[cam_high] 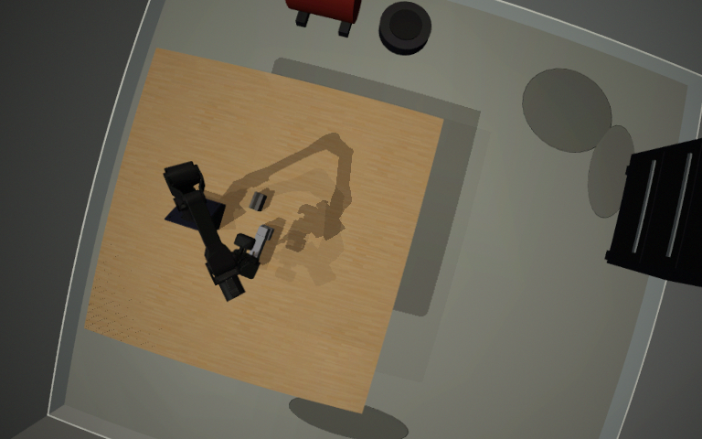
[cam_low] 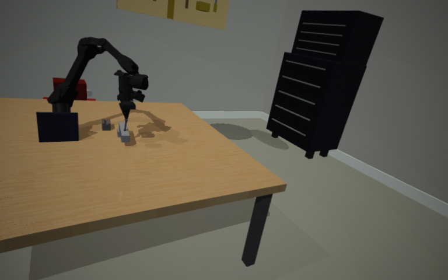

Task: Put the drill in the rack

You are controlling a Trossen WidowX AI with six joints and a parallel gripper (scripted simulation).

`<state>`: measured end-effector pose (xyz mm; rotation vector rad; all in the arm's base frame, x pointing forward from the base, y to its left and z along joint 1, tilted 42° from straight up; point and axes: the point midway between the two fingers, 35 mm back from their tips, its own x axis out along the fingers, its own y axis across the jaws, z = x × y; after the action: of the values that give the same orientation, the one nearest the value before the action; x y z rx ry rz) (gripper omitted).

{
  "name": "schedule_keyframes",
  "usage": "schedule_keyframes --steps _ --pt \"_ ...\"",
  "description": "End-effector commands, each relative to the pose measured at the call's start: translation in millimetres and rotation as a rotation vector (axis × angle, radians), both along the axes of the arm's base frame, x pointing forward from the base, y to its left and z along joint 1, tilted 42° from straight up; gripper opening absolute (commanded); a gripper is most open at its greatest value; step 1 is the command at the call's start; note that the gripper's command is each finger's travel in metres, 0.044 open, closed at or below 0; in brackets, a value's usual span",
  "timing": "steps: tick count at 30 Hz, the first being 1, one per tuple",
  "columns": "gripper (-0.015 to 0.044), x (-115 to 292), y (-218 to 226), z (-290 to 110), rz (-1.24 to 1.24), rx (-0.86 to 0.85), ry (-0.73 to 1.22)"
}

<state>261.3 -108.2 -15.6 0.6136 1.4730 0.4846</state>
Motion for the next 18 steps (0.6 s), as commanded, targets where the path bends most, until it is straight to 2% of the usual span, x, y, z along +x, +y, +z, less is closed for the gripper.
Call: schedule_keyframes --steps 1,18 --pt "0.0000 -6.7 11.6 -10.3 0.015 0.020 0.034" --pt "0.0000 -7.3 15.6 -14.1 0.015 0.020 0.034"
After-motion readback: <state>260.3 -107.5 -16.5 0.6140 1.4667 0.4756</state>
